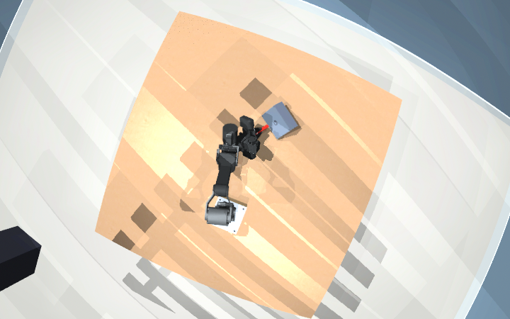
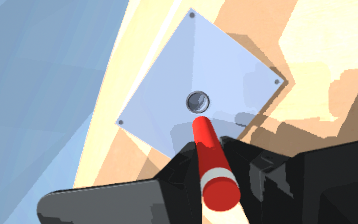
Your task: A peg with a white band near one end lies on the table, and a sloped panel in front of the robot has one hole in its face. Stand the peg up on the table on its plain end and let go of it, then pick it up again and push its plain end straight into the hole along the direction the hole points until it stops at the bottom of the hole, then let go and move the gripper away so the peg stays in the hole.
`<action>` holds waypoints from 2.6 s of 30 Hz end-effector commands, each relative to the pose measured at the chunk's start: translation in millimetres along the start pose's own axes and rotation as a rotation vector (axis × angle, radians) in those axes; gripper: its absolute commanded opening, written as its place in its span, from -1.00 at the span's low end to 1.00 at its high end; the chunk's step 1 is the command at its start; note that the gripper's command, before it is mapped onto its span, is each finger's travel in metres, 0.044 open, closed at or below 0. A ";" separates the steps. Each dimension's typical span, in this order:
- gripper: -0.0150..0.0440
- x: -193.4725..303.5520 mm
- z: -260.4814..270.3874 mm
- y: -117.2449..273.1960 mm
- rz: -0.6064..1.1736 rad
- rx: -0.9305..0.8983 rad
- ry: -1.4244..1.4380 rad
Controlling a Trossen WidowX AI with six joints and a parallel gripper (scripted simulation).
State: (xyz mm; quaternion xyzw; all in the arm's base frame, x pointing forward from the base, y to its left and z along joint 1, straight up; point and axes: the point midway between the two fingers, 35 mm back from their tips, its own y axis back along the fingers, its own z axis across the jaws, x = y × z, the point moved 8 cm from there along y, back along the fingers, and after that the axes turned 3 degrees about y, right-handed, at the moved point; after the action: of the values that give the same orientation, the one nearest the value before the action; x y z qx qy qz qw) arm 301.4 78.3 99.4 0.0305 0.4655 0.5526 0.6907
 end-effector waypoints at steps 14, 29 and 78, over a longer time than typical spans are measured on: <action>-0.49 -1.8 -2.9 -16.9 -0.023 -0.007 -0.009; -0.49 -2.4 -3.2 -33.3 -0.024 -0.007 -0.014; -0.49 -2.3 -0.5 -43.6 -0.027 -0.002 -0.014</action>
State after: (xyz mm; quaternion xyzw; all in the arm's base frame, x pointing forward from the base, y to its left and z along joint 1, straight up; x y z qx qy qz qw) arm 331.1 58.8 75.9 0.0293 0.4616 0.5411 0.7023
